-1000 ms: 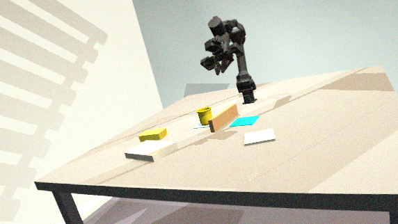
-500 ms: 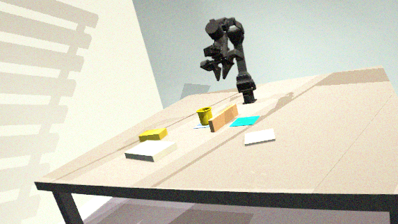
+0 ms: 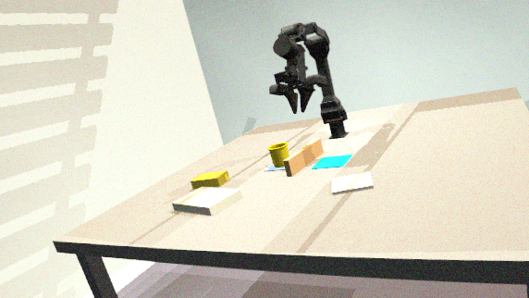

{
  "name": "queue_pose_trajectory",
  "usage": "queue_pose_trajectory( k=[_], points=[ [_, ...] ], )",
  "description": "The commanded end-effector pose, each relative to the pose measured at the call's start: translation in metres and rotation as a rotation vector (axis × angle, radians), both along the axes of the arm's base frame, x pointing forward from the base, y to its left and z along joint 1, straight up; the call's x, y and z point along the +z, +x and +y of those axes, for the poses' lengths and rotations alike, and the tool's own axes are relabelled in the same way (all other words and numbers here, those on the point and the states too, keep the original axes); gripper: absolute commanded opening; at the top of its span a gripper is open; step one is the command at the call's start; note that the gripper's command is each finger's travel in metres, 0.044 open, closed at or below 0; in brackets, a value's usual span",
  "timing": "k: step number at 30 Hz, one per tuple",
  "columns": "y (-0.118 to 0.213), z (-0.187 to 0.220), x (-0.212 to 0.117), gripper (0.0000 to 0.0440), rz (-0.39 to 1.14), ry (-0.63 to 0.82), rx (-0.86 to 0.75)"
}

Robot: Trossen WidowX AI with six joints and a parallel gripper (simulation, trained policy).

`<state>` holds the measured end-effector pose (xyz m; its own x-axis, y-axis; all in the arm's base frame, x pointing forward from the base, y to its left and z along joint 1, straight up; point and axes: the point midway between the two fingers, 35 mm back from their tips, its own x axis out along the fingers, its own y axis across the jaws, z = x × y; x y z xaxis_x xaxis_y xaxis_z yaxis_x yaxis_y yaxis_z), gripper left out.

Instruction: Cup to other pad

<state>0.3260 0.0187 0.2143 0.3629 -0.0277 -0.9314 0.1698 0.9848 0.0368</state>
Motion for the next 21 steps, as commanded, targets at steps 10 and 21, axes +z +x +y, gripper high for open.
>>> queue_pose_trajectory(
  k=[10,21],
  points=[
    [-0.006,-0.021,-0.019,0.0125,0.174,-0.051,0.031],
    [-0.012,-0.044,-0.04,0.0128,0.302,-0.078,0.053]
  ],
)
